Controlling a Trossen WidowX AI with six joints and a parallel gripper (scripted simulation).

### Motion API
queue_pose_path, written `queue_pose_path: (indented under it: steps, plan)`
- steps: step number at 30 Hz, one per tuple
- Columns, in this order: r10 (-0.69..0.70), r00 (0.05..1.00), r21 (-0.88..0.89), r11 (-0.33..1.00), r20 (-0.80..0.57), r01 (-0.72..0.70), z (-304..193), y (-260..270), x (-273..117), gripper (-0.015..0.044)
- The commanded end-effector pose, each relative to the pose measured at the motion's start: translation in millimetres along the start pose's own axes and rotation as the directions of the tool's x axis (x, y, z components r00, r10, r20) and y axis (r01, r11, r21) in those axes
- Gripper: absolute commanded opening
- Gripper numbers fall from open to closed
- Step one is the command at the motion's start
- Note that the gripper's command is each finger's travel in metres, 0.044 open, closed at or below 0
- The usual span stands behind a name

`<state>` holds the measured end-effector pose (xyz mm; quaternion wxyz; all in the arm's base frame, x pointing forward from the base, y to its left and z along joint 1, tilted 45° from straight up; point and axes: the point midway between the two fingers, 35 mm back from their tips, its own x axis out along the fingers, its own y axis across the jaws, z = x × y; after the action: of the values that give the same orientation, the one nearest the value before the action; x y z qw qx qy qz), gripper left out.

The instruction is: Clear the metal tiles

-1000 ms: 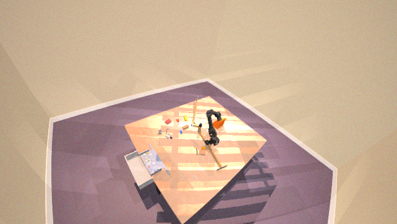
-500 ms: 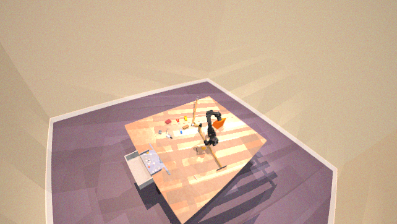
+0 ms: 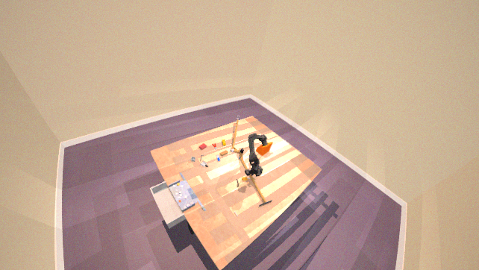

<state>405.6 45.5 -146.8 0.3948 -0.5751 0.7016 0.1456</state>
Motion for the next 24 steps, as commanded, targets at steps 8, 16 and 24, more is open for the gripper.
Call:
queue_pose_path:
  steps: [8, 16, 24]
  plan:
    - [-0.001, 1.000, 0.004, 1.000, -0.003, 0.001, -1.5, -13.9, 1.9, 0.0000]
    - [-0.002, 1.000, 0.004, 1.000, -0.004, 0.002, -1.9, -22.0, 1.9, 0.0000]
    - [-0.002, 1.000, 0.004, 1.000, -0.004, 0.002, -2.7, -30.0, 2.1, 0.0000]
